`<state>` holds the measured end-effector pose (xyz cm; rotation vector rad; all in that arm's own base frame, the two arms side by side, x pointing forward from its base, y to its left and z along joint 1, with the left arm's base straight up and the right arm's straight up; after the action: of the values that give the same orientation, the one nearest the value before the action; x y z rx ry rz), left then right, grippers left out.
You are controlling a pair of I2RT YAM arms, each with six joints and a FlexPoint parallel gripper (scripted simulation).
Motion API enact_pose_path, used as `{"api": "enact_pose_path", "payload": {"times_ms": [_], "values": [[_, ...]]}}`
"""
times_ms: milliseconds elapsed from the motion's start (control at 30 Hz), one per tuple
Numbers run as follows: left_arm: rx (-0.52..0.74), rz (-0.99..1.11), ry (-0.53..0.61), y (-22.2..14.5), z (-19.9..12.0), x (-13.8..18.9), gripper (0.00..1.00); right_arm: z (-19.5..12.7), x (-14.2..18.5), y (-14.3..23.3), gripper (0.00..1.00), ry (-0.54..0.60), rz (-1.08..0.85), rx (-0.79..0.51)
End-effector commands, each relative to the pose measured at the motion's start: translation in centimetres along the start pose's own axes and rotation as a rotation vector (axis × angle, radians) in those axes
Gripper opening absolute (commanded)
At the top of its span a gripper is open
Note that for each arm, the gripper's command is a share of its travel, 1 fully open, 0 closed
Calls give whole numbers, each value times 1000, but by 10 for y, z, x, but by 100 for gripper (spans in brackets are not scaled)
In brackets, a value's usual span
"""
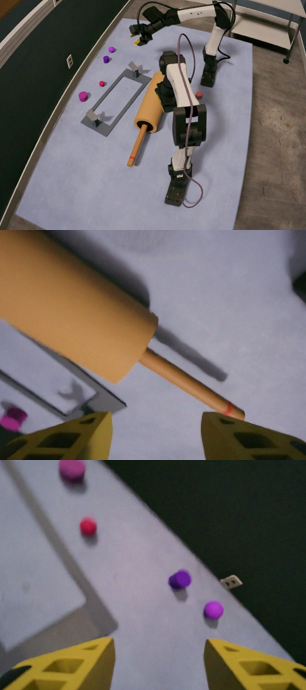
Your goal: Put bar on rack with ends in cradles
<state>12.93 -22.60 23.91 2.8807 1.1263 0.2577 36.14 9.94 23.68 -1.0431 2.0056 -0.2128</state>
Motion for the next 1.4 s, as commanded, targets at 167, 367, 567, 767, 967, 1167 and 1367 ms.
{"api": "enact_pose_path", "payload": {"times_ms": [167,367,567,767,967,1167,1367], "values": [[-121,-296,122,-13,34,40,47,-20,62,73,47,210,-344,-168],[-193,-521,97,-18,66,56,47,-34,105,113,47,311,-564,-309],[-223,-679,50,-23,91,65,47,-44,131,135,47,358,-687,-395],[-233,-836,21,-31,121,78,47,-49,145,149,47,369,-733,-427],[-207,-918,21,-39,143,85,47,-47,146,151,47,367,-728,-441],[-178,-912,46,-46,147,87,47,-47,146,151,47,367,-728,-441],[-184,-913,43,-44,145,87,47,-40,151,152,47,369,-727,-439]]}}
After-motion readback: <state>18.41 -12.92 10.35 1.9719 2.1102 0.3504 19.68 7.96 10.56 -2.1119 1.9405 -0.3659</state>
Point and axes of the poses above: on each arm, the point where the finger pads meet when closed, its own z axis out along the fingers, its own y axis across the jaws, x = y × z, the point moved 5 cm from there along -z, back along the fingers, and after that the axes turned 5 degrees about -z, right-handed, at the moved point
